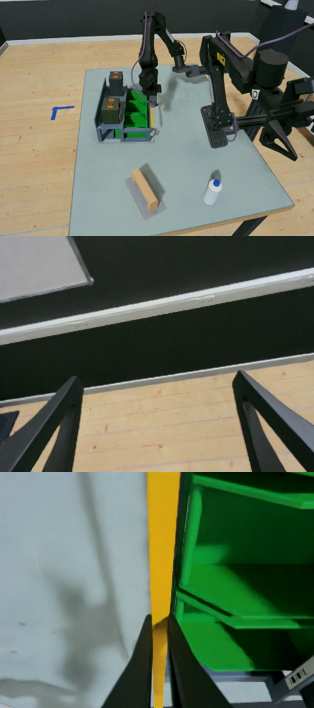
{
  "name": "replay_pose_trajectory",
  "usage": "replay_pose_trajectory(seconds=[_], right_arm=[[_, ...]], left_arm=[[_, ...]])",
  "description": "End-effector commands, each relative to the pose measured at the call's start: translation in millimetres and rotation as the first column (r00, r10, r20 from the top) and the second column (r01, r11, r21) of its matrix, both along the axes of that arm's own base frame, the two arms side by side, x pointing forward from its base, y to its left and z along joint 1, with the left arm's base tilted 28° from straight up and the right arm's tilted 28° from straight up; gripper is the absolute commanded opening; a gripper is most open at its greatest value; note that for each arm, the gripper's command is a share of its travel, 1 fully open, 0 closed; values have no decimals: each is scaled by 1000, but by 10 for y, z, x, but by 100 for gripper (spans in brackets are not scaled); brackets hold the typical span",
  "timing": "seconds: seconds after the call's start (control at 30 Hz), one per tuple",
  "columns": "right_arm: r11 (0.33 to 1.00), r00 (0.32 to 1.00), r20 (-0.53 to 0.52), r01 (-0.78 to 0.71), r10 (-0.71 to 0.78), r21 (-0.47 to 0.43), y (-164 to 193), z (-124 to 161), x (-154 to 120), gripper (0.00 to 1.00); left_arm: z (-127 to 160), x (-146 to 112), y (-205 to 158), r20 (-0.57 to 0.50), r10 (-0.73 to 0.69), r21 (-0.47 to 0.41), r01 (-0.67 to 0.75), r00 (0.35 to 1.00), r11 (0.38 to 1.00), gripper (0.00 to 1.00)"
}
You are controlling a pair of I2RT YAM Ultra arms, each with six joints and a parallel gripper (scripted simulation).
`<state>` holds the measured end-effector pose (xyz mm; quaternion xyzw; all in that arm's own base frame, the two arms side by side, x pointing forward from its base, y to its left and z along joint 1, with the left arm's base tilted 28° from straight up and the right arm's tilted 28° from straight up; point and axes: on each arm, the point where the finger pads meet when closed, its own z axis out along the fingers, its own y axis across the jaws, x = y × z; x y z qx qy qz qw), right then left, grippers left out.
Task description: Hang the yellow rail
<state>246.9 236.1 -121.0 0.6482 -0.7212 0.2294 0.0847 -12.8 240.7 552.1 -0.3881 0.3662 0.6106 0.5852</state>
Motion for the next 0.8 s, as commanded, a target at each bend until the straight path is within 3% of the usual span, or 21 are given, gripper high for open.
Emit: replay_pose_trajectory(seconds=[0.0,0.77], right_arm=[[997,999,35,-29,26,78,314,195,68,0],[996,999,41,-20,17,86,326,182,85,0]], left_arm=[[-19,-15,-92,-7,10,2,-10,1000,1000,100],[-19,-15,-92,-7,10,2,-10,1000,1000,100]])
